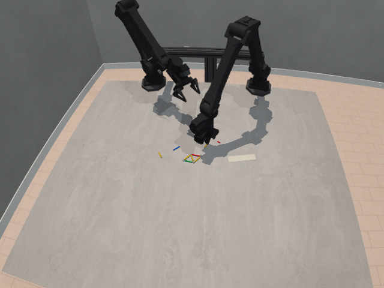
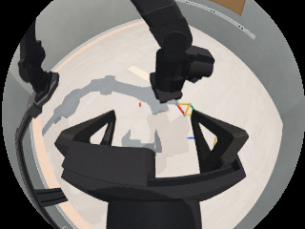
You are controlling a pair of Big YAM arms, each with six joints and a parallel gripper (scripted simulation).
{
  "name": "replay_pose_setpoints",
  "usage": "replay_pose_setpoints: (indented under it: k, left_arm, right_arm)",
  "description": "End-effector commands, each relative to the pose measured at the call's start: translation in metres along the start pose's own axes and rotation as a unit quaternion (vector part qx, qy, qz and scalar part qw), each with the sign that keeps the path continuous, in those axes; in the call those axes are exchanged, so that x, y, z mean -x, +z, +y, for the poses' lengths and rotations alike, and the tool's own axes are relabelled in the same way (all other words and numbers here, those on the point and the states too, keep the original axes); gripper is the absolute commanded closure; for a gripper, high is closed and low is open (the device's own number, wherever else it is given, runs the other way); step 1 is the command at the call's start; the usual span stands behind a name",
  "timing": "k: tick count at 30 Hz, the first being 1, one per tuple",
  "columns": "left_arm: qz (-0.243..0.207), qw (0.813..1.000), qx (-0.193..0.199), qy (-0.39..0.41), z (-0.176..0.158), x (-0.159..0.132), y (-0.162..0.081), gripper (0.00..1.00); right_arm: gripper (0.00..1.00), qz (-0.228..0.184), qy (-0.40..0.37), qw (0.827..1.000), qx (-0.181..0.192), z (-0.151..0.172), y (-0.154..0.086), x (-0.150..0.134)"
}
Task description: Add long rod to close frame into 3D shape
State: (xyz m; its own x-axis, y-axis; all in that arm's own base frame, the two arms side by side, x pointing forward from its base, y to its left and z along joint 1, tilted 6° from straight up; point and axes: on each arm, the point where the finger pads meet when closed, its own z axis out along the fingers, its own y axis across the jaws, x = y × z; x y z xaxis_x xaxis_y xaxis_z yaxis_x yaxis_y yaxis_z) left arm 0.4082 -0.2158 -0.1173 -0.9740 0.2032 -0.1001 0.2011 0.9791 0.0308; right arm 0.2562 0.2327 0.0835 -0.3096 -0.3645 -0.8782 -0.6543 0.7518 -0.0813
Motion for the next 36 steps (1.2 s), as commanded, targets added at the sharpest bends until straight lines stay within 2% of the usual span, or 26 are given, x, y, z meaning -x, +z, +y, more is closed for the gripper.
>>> replay_pose_setpoints:
  k: [1,6,7,12,18,21,25,29,30,36]
  left_arm:
    - [-0.011,1.000,-0.003,-0.001,-0.008,0.007,-0.014,1.00]
    - [-0.024,1.000,-0.006,0.013,-0.010,0.012,-0.015,1.00]
    - [-0.021,1.000,-0.004,0.016,-0.008,0.004,-0.012,1.00]
    - [-0.035,0.999,-0.004,0.026,-0.008,0.004,-0.012,1.00]
    - [-0.097,0.993,-0.005,0.068,-0.010,0.005,-0.012,1.00]
    - [-0.108,0.993,-0.003,0.057,-0.008,0.003,-0.011,1.00]
    - [-0.143,0.987,-0.001,0.078,-0.008,0.001,-0.011,1.00]
    - [-0.155,0.984,-0.001,0.086,-0.009,0.002,-0.011,1.00]
    - [-0.155,0.983,0.000,0.094,-0.007,-0.002,-0.003,1.00]
    - [-0.189,0.976,0.005,0.109,-0.006,-0.009,0.003,1.00]
  right_arm:
    - [0.00,-0.016,0.000,1.000,-0.001,-0.001,0.002,0.014]
    - [0.00,-0.016,0.000,1.000,-0.001,-0.001,0.002,0.014]
    - [0.00,-0.016,0.000,1.000,-0.001,-0.001,0.002,0.014]
    - [0.00,-0.016,0.000,1.000,-0.001,-0.001,0.002,0.014]
    - [0.00,-0.016,0.000,1.000,-0.001,-0.001,0.002,0.014]
    - [0.00,-0.016,0.000,1.000,-0.001,-0.001,0.002,0.014]
    - [0.00,-0.016,0.000,1.000,-0.001,-0.001,0.002,0.014]
    - [0.00,-0.016,0.000,1.000,-0.001,-0.001,0.002,0.014]
    - [0.00,-0.016,0.000,1.000,-0.001,-0.001,0.002,0.014]
    - [0.00,-0.016,0.000,1.000,-0.001,-0.001,0.002,0.014]
